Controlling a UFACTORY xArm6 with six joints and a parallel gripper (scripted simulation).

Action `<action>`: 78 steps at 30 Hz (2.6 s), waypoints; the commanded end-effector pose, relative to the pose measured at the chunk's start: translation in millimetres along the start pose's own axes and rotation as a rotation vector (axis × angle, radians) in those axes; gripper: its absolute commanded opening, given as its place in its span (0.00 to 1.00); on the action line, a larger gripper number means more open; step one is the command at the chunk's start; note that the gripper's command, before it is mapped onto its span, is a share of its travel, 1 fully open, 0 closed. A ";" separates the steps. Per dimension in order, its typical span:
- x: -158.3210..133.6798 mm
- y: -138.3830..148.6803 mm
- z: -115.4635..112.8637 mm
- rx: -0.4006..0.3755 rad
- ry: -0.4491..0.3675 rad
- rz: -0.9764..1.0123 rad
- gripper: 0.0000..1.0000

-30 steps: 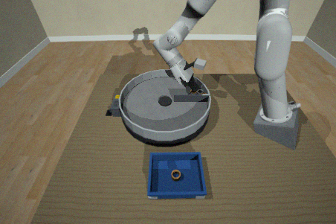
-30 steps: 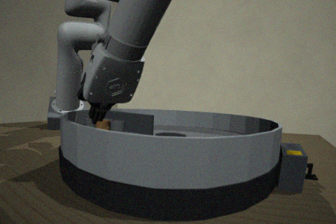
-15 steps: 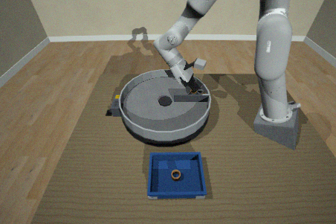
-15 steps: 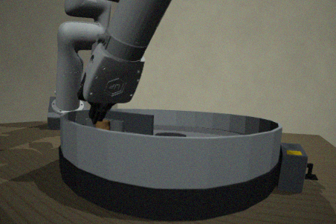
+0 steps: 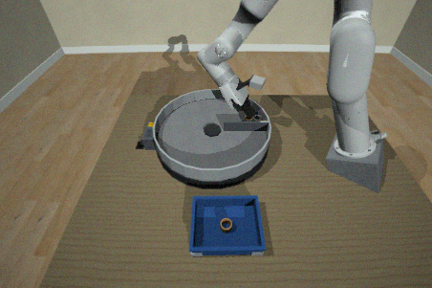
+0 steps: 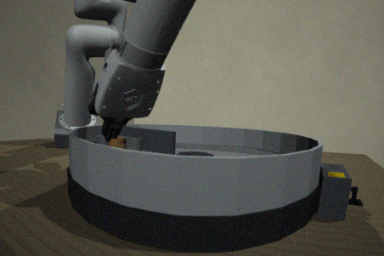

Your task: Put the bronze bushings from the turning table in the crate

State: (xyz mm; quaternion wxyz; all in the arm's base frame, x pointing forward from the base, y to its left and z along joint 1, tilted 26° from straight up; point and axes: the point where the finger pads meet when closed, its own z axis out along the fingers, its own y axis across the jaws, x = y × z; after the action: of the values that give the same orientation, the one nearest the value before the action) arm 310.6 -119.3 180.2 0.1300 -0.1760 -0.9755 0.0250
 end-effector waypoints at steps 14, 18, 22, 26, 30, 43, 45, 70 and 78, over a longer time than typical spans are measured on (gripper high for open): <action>29.0 0.0 -36.1 0.000 -0.003 0.000 0.00; 34.9 0.0 -43.1 0.000 -0.003 0.000 0.00; 44.0 0.0 -53.9 0.000 -0.003 0.000 0.00; 48.1 0.0 -58.8 0.000 -0.003 0.000 0.00; 48.6 0.0 -59.3 0.000 -0.003 0.000 0.00; 48.6 0.4 -59.3 0.000 -0.003 0.000 0.00; 49.0 1.8 -59.0 0.000 -0.003 0.000 0.00; 76.2 128.3 -36.1 0.000 -0.003 0.000 0.00; 91.6 199.3 -23.2 0.000 -0.003 0.000 0.00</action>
State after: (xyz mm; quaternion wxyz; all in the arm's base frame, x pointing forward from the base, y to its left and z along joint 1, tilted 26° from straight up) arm 294.9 67.4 212.5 0.1308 -0.1753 -0.9755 0.0238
